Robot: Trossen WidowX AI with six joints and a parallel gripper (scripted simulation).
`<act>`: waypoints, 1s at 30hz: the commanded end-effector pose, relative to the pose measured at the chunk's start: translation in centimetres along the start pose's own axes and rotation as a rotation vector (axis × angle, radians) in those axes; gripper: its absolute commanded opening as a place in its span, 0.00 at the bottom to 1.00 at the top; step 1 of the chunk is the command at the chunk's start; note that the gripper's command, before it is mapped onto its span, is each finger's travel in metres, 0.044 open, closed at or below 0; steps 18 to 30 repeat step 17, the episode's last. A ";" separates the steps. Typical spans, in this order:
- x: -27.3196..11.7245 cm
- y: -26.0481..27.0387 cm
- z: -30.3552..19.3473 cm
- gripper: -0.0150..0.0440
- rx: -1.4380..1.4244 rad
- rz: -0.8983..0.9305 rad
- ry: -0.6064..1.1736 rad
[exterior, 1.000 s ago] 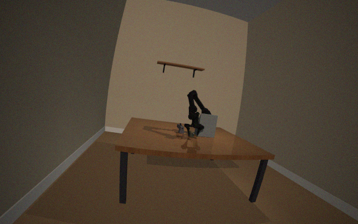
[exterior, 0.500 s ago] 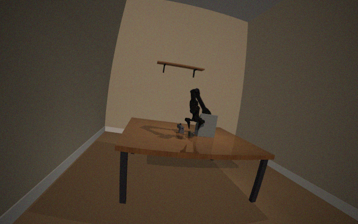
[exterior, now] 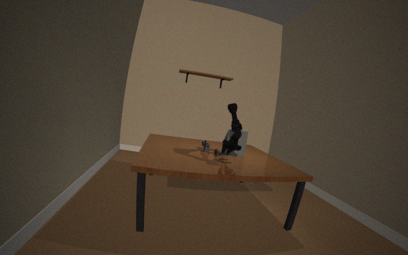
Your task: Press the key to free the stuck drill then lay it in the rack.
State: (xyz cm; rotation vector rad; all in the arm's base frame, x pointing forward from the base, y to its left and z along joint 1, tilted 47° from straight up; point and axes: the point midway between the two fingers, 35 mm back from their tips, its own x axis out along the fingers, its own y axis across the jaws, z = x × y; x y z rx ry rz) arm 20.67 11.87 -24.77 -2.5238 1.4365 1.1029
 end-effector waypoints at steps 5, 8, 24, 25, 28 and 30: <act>1.0 -0.6 3.9 1.00 -0.223 -0.100 0.102; 1.0 -0.6 3.9 1.00 -0.223 -0.100 0.102; 1.0 -0.6 3.9 1.00 -0.223 -0.100 0.102; 1.0 -0.6 3.9 1.00 -0.223 -0.100 0.102; 1.0 -0.6 3.9 1.00 -0.223 -0.100 0.102; 1.0 -0.6 3.9 1.00 -0.223 -0.100 0.102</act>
